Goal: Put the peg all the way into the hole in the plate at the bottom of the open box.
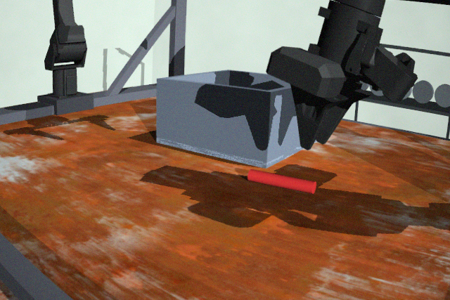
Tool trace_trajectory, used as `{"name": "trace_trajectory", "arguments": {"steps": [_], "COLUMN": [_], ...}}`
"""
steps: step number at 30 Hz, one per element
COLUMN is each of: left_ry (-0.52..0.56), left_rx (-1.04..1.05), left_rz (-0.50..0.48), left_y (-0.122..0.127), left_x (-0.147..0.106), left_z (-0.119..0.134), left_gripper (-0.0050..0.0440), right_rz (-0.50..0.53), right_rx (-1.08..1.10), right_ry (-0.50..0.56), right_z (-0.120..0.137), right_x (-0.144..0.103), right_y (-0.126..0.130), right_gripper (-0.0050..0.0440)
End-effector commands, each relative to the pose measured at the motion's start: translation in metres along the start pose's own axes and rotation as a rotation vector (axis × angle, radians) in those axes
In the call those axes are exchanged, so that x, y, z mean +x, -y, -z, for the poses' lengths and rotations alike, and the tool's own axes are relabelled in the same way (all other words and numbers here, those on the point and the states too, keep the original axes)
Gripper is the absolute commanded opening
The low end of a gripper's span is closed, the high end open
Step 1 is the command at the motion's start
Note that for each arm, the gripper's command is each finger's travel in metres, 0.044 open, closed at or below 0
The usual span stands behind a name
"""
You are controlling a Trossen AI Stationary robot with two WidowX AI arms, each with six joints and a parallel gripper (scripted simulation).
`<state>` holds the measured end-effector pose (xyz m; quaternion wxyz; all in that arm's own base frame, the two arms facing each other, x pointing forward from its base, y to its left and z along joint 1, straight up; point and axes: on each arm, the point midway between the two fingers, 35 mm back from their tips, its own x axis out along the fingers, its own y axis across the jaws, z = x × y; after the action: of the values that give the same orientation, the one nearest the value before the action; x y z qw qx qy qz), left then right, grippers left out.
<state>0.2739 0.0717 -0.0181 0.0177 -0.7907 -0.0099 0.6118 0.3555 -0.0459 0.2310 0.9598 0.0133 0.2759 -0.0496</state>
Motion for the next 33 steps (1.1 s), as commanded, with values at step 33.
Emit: {"name": "trace_trajectory", "arguments": {"steps": [33], "left_ry": [-0.016], "left_rx": [-0.142], "left_rz": [-0.002], "left_y": [0.001], "left_x": [0.051], "left_z": [0.003], "left_gripper": [0.017], "right_rz": [0.001], "right_rx": [0.001], "right_ry": [0.024], "right_z": [-0.008], "right_x": [-0.005], "right_y": [0.0], "right_gripper": [0.044]}}
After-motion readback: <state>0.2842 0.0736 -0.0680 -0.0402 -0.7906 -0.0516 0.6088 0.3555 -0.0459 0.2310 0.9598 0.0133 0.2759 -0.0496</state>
